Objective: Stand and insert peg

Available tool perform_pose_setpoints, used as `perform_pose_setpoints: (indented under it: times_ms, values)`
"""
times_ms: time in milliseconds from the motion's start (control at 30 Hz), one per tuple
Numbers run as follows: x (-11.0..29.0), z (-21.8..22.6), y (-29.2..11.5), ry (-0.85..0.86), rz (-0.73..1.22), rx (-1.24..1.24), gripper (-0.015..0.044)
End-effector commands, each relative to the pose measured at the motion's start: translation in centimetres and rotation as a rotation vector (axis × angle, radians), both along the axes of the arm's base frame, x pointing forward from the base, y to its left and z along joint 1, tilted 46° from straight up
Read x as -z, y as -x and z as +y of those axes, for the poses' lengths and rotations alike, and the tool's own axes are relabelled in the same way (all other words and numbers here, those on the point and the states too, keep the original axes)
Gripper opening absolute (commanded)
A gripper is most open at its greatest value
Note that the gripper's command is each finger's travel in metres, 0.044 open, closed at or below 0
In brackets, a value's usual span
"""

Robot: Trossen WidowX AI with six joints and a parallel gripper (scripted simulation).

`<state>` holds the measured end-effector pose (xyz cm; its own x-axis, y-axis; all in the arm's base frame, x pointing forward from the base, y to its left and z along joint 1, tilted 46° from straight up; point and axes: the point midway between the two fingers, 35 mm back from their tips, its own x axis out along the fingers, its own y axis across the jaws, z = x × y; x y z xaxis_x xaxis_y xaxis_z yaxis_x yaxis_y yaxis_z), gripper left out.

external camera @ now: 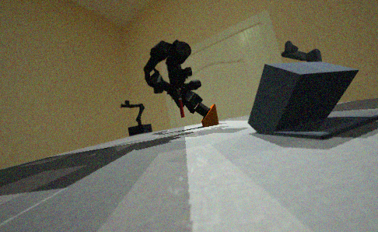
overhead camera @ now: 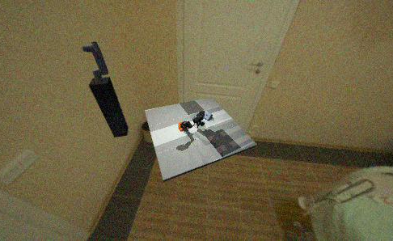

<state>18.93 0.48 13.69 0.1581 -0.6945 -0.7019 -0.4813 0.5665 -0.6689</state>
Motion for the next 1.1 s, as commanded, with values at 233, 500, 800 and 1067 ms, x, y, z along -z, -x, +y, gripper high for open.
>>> perform_pose_setpoints:
  times_ms: [233, 500, 800, 1067]
  values:
    - [-0.9, 1.5, 0.0, -0.001, -0.003, -0.012, 0.0]
    - [0.1, 2.3, -0.8, -0.017, -0.006, -0.062, 0.0]
    - [1.2, 3.1, -1.7, -0.032, -0.011, -0.118, 0.0]
    - [2.1, 3.9, -2.4, -0.043, -0.016, -0.169, 0.0]
